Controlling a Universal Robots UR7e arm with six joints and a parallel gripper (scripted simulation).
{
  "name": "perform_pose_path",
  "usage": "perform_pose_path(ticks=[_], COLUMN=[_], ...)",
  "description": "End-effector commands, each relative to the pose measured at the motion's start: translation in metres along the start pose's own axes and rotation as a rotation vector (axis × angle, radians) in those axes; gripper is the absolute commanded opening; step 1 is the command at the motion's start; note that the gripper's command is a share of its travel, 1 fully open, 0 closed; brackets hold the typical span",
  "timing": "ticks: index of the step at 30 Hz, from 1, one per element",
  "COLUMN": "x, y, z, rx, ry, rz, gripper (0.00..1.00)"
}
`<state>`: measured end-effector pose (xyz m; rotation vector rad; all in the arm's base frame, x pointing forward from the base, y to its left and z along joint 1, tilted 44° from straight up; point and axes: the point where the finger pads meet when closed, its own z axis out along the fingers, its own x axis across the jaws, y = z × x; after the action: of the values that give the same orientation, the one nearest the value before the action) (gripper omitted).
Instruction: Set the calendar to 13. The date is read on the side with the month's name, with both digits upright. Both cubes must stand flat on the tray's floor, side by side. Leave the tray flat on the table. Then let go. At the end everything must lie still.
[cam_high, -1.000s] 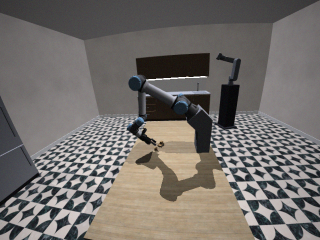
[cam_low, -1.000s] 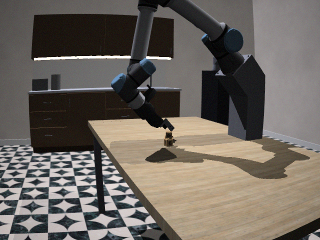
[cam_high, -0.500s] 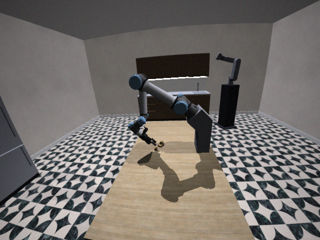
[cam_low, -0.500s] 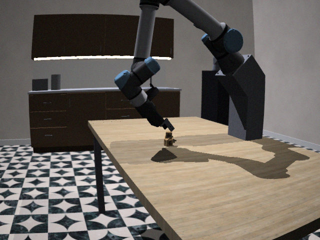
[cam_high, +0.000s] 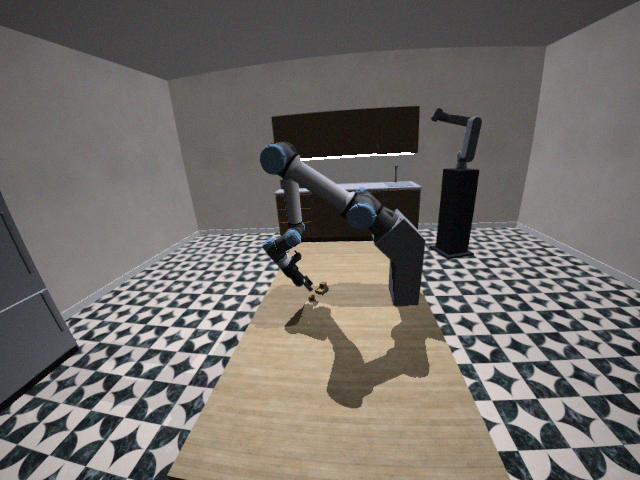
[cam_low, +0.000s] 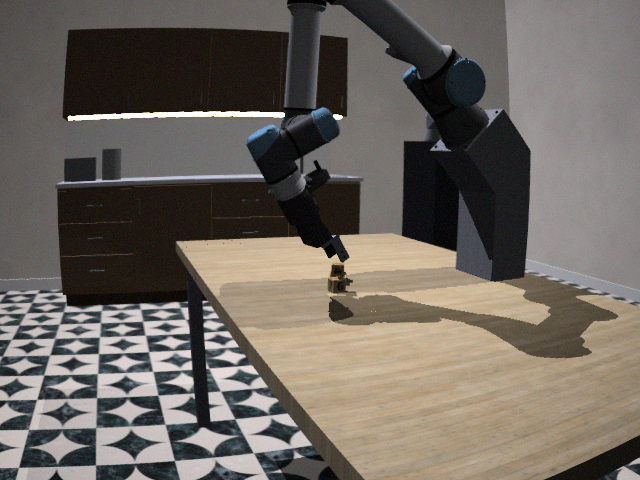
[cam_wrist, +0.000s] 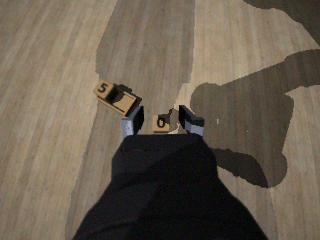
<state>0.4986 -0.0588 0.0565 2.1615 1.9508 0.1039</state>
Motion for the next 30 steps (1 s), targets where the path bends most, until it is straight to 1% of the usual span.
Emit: perform_pose_path(ticks=[1,7,13,18,28,30], x=[0.0000,0.0000,-0.0001,-0.0002,-0.0003,-0.0003], y=[-0.0001,-0.0001,0.0000,0.0002,-0.0011,-0.0011], z=[-0.0013,-0.0012,-0.0003,0.0015,0.0020,0.0020], rx=[-0.025,-0.028,-0.044,-0.087,-0.213,-0.213], ry=[-0.001,-0.001,0.000,0.001,0.002,0.002], rz=[-0.001,-0.001,0.000,0.001,0.002,0.002], gripper=[1.00,1.00,1.00,1.00,1.00,1.00])
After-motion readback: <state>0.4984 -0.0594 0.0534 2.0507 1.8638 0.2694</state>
